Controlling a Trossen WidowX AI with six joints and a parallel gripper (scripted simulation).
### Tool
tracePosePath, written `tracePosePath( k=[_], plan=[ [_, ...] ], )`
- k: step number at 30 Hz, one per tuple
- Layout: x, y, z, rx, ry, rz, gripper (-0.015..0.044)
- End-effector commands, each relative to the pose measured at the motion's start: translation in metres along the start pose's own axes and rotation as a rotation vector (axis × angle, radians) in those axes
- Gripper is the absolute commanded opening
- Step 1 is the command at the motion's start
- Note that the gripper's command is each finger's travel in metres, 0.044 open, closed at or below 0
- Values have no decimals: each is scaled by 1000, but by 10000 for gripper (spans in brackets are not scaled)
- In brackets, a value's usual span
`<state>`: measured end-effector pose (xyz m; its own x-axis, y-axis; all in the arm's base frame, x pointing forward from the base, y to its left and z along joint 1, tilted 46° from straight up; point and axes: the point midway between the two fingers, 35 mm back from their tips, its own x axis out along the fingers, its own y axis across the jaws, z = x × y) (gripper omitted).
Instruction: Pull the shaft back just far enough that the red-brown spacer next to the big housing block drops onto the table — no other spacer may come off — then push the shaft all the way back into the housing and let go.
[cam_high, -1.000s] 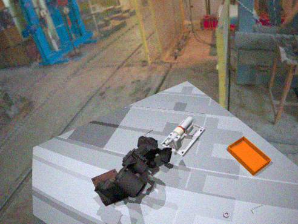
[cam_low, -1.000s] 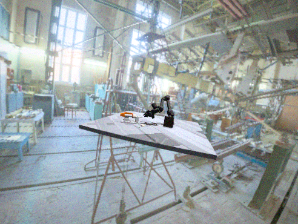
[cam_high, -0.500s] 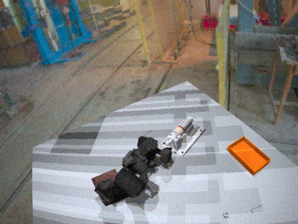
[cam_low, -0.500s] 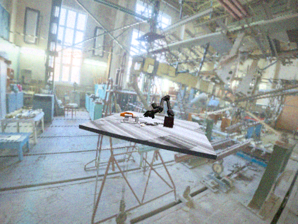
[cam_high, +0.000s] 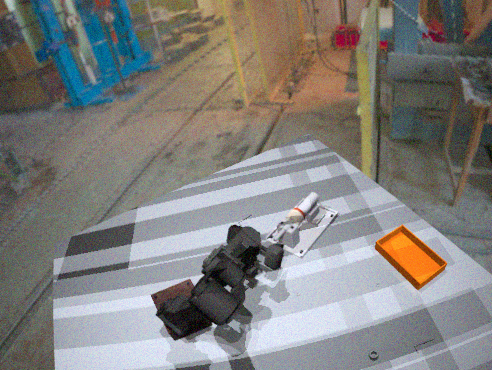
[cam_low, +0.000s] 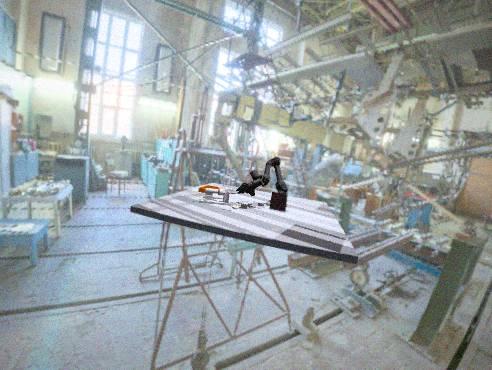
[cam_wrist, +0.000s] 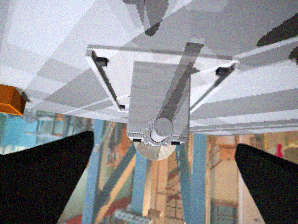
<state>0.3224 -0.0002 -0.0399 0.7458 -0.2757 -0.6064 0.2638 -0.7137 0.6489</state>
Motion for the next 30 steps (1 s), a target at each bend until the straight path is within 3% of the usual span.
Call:
tracePosePath(
  k=[1,30],
  plan=[
    [1,1,-1,-3,0,5,440],
    [20,2,-2,-3,0,5,440]
  ],
)
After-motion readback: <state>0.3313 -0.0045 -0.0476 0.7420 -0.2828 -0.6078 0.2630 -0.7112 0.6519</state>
